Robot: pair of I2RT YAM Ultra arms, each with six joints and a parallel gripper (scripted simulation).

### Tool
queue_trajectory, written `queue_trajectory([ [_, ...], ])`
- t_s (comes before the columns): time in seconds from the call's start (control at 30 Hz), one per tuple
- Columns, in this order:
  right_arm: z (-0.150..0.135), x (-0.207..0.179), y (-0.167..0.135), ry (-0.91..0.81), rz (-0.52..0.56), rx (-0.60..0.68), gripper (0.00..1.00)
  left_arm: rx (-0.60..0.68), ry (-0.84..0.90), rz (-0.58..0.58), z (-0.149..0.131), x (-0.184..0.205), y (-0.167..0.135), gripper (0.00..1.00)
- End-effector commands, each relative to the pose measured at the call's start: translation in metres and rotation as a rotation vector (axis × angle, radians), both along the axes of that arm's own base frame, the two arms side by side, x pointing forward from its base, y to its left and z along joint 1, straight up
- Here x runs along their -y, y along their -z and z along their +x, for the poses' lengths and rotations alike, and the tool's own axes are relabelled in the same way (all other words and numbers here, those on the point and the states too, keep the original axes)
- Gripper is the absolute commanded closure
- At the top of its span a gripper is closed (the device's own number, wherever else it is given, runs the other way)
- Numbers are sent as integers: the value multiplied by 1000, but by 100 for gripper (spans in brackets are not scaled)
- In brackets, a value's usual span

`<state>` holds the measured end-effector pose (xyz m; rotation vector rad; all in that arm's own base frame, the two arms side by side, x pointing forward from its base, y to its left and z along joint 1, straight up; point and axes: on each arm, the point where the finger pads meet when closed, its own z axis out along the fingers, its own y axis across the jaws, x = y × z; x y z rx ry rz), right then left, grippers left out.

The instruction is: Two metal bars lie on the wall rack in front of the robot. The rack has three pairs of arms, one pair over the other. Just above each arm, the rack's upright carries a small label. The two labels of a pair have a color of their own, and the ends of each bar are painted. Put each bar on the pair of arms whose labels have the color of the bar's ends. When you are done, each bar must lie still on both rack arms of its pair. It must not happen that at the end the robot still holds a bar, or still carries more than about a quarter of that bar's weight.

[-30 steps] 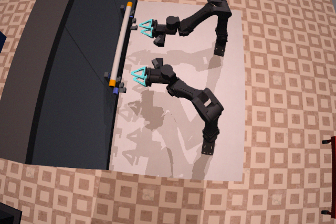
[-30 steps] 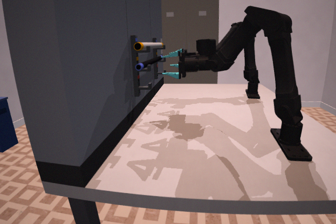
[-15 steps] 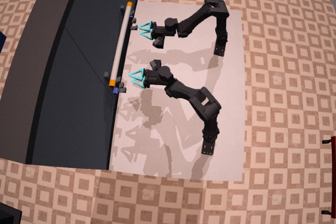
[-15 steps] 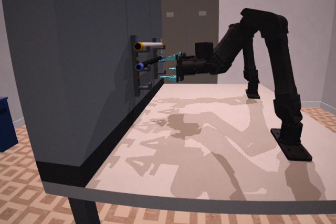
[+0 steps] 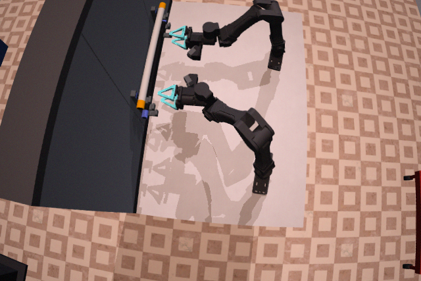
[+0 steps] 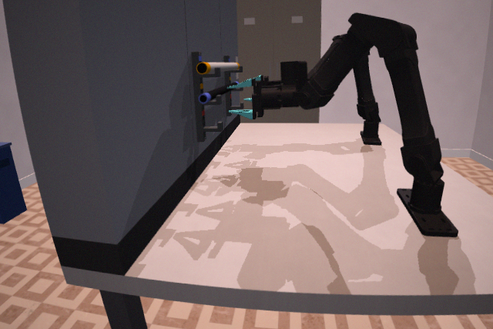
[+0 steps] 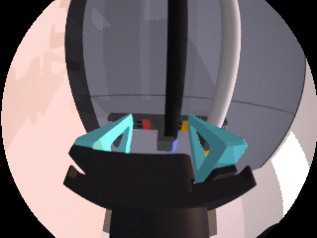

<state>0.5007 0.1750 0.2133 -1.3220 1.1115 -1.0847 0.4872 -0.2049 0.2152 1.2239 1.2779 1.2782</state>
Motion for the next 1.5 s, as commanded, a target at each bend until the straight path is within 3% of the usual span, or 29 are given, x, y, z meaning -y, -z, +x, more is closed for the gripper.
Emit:
queue_trajectory([
  [0.0,11,-1,-18,-2,21,38,32,38,0,-35,10,-1,-16,30],
  [1.3,52,-8,-18,-2,21,38,32,38,0,-35,52,-4,-16,30],
  [1.47,52,-8,-18,-2,21,38,39,38,0,-35,52,-4,-16,38],
])
